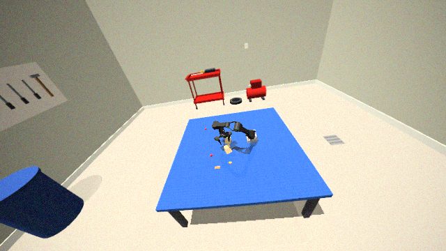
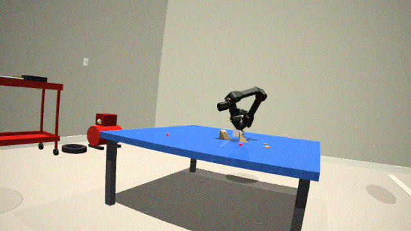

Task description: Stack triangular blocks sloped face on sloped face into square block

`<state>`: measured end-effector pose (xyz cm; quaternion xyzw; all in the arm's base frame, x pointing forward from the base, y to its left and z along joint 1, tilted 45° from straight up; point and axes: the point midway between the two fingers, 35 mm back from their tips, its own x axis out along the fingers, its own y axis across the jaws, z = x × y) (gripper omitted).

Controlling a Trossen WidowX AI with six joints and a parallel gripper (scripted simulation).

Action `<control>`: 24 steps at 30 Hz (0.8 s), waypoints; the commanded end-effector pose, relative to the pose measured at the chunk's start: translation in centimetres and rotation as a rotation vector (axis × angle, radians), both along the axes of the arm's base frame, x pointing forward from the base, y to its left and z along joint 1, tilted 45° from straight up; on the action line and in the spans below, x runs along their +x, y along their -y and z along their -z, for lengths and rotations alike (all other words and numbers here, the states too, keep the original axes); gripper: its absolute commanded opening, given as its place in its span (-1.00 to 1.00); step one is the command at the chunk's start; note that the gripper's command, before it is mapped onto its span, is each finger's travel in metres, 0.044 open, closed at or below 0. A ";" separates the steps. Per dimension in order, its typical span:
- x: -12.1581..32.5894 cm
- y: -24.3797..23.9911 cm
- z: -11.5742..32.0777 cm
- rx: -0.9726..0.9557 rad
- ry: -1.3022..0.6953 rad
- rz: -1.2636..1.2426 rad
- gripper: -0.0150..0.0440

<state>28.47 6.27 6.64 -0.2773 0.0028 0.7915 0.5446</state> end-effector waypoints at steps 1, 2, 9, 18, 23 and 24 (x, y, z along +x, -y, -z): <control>-0.2 -0.6 0.4 0.007 -0.014 0.000 1.00; -0.2 -0.8 0.4 0.008 -0.015 0.000 1.00; -0.5 -1.8 0.9 0.014 -0.026 -0.004 1.00; -0.9 -3.1 1.5 0.023 -0.040 -0.009 1.00; -1.2 -3.8 1.8 0.028 -0.049 -0.012 1.00; -1.3 -3.9 1.8 0.029 -0.050 -0.012 1.00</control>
